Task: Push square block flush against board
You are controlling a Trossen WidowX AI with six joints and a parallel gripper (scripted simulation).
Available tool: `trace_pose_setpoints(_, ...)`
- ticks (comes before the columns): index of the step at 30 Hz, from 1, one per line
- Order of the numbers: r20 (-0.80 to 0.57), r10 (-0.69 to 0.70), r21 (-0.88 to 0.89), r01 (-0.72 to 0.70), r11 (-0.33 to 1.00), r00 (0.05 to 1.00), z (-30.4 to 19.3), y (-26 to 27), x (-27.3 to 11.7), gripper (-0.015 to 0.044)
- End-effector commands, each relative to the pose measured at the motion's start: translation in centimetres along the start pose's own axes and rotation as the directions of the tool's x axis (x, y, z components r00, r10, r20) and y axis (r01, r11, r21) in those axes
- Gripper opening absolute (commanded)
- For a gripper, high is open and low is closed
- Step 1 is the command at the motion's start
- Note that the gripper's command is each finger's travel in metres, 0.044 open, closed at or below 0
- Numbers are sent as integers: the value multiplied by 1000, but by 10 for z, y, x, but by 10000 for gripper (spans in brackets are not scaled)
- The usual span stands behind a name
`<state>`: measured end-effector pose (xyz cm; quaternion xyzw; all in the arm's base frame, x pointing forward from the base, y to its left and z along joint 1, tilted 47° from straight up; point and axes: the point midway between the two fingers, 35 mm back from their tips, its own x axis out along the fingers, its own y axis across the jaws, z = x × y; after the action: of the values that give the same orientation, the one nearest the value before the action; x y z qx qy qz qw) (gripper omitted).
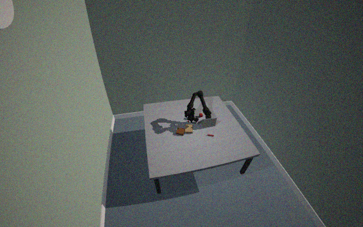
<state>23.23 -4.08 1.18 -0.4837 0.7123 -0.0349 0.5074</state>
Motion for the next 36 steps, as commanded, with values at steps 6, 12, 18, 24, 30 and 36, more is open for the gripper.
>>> trace_pose_setpoints(6,-6,-3,-279,1,960,1000,0,2,15,0)
trace_pose_setpoints(12,-7,-4,-468,0,884,1000,0,3,25,0)
trace_pose_setpoints(18,-8,-5,-569,0,822,1000,0,4,31,0)
trace_pose_setpoints(24,-7,-5,-569,0,822,1000,3,6,31,0)
trace_pose_setpoints(30,-5,-3,-569,0,822,1000,12,10,30,0)
trace_pose_setpoints(36,-4,-2,-569,0,822,1000,20,15,30,0)
